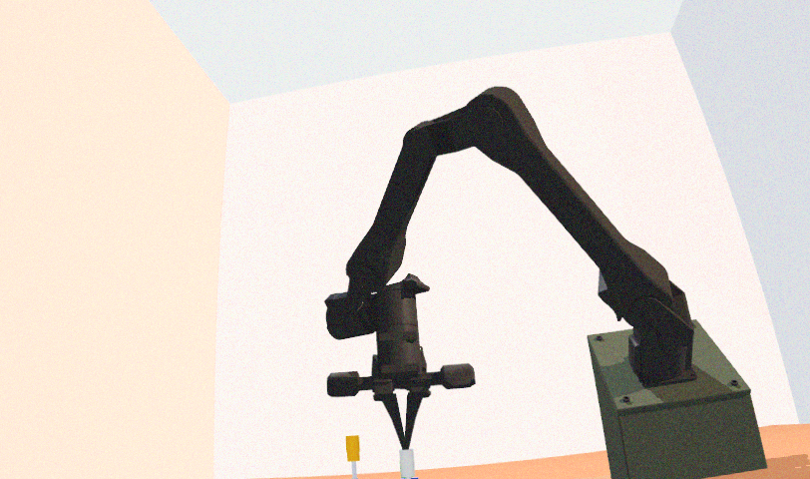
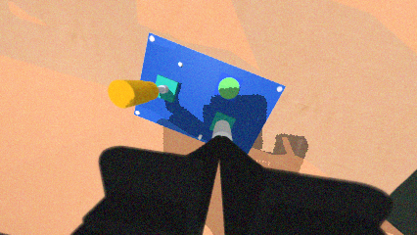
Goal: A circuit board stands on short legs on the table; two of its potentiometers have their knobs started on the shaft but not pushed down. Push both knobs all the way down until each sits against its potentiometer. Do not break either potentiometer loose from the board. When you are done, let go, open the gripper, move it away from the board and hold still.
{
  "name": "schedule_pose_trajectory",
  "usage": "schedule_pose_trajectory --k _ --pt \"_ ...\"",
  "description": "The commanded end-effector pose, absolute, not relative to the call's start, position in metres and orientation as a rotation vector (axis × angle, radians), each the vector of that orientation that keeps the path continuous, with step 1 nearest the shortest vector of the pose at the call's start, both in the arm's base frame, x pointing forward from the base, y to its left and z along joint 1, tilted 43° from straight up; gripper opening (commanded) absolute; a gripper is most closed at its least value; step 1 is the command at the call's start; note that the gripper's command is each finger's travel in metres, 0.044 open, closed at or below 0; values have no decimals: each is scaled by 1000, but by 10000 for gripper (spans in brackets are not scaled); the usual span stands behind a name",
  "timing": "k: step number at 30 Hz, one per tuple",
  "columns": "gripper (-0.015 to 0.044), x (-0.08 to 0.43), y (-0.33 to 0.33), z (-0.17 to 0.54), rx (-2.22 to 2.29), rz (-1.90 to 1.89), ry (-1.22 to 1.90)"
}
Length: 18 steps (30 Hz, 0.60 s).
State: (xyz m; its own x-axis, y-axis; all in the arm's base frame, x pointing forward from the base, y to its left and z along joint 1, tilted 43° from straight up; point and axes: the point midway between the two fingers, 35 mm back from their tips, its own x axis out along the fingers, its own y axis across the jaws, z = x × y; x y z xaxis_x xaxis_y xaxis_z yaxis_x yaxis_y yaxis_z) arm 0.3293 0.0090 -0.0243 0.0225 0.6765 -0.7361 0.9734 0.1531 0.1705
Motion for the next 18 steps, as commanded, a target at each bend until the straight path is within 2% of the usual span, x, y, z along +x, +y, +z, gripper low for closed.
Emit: schedule_pose_trajectory --k 1,18 --pt "0 329 13 -28 1588 -526 1729" --pt "0 329 15 -29 1588 -526 1729"
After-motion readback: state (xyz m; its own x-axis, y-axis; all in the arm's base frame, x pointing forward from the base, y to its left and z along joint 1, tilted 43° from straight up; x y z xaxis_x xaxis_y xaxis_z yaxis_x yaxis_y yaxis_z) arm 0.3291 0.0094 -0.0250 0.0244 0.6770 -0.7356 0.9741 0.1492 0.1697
